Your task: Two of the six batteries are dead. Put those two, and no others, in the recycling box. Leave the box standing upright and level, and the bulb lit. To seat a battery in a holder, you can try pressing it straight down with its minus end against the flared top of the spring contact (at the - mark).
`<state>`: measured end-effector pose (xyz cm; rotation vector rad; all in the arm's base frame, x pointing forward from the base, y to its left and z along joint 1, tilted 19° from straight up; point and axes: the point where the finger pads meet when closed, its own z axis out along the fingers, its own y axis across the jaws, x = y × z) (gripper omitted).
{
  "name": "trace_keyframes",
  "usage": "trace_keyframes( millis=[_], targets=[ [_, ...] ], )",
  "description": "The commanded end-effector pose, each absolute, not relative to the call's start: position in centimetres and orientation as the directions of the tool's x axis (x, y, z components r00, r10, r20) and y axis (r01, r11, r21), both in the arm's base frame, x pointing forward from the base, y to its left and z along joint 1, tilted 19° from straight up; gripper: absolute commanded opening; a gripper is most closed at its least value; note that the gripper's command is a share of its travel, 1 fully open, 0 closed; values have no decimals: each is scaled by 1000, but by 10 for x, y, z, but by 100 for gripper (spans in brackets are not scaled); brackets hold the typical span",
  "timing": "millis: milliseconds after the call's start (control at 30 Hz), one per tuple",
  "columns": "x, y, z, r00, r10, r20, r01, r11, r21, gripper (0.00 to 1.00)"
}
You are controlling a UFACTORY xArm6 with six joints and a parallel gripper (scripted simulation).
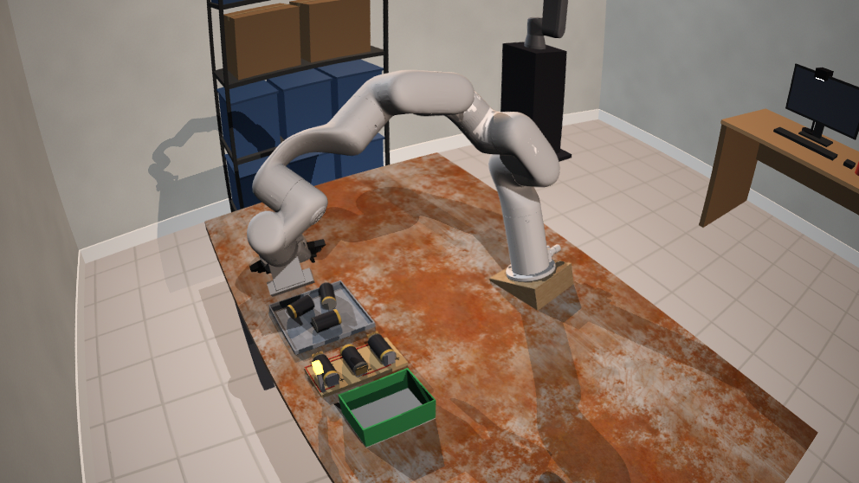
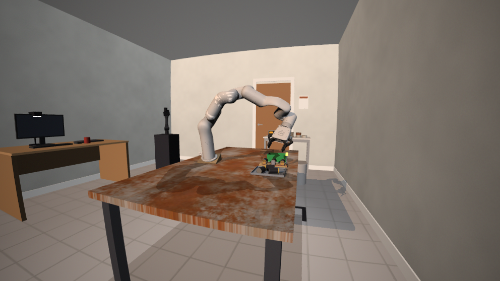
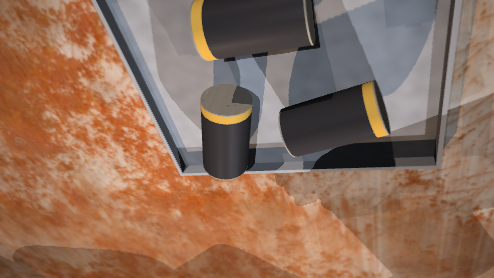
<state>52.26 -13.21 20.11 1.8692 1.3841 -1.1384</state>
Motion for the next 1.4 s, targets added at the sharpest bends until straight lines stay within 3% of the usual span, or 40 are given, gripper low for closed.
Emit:
trace_keyframes(
  millis=[0, 767, 1367],
  targets=[
    [518, -89, 188, 124, 626, -770, 971, -236, -35, 100],
    [497, 59, 136, 58, 943, -329, 998, -44, 50, 100],
    [496, 63, 135, 55, 947, -317, 998, -40, 54, 100]
  ],
)
